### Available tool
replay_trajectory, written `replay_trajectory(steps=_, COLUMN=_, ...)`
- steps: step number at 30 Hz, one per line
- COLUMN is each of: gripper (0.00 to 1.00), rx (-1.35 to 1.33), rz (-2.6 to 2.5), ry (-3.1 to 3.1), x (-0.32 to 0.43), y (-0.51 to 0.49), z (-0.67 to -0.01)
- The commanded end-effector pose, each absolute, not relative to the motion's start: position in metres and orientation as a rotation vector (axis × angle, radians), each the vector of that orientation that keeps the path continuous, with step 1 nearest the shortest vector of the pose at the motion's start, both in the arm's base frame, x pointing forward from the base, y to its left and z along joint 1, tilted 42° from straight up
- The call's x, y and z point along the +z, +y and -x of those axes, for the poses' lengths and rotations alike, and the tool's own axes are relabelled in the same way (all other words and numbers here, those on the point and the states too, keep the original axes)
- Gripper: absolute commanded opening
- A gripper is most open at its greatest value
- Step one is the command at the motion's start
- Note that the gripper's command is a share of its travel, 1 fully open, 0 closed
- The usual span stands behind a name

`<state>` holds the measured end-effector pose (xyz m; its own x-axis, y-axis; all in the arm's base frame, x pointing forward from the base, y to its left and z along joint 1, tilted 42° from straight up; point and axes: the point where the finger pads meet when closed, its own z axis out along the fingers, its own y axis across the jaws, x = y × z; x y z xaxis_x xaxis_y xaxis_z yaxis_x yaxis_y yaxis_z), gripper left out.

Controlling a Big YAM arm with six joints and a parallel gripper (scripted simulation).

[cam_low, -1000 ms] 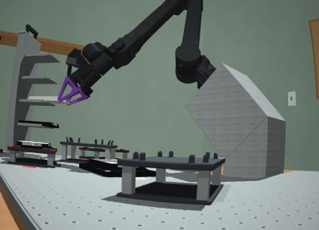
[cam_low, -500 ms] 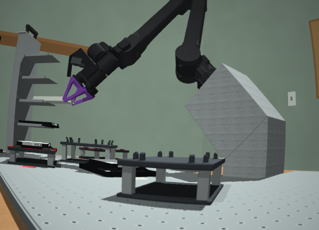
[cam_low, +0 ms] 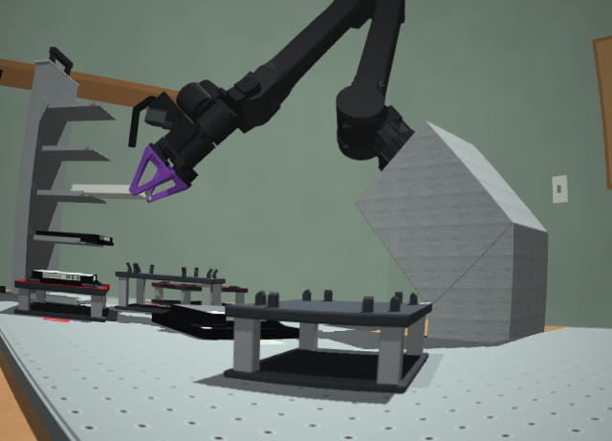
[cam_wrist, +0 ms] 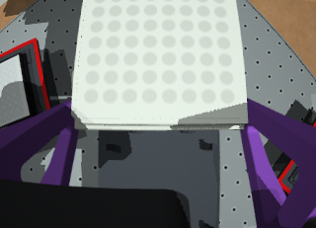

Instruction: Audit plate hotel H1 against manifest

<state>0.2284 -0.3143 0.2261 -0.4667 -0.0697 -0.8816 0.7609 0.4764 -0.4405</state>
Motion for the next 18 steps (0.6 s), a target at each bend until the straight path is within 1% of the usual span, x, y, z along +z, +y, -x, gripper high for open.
replay_trajectory(steps=1, gripper=0.86, rx=-1.135, rz=-0.589, ry=1.763, x=0.231, y=-0.313, z=-0.221)
replay_trajectory(steps=18, gripper=0.86, rx=-1.128, rz=-0.584, ry=1.782, x=0.217, y=-0.3, z=-0.209)
